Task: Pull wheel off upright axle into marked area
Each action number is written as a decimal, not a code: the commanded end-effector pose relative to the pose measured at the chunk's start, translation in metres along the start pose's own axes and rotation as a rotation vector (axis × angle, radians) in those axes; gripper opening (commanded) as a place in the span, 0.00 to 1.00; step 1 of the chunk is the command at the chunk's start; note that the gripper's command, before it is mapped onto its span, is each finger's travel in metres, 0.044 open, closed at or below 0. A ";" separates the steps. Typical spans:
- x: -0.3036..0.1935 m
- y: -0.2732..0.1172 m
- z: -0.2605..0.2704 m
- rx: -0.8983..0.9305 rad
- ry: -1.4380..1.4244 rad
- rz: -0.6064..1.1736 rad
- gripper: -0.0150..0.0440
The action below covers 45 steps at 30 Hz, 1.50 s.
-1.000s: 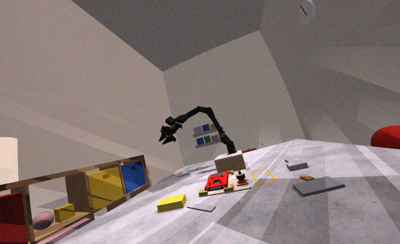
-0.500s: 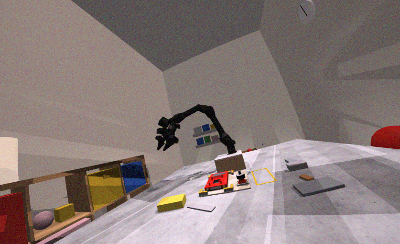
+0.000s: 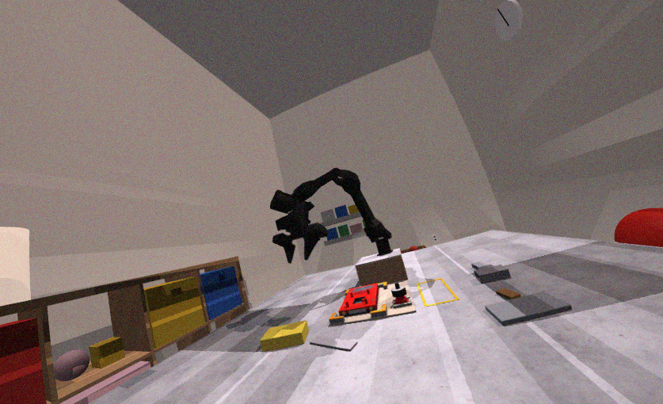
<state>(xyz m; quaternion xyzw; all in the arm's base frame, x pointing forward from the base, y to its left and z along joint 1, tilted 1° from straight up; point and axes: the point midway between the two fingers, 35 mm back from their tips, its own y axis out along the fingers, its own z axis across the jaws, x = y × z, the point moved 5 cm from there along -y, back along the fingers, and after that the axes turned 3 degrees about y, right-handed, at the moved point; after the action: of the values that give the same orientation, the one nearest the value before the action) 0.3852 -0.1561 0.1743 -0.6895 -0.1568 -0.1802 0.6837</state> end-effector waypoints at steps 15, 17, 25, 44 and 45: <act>-0.052 0.039 0.212 0.094 -0.114 0.366 0.76; -0.065 0.039 0.233 0.074 -0.135 0.414 0.76; -0.081 0.039 0.255 0.044 -0.162 0.466 0.76; -0.107 0.109 0.255 0.044 -0.162 0.465 0.76; -0.107 0.110 0.255 0.044 -0.162 0.465 0.76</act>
<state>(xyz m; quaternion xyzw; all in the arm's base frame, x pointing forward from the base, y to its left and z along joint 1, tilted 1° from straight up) 0.3492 0.1015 0.0368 -0.7028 -0.0498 0.0457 0.7081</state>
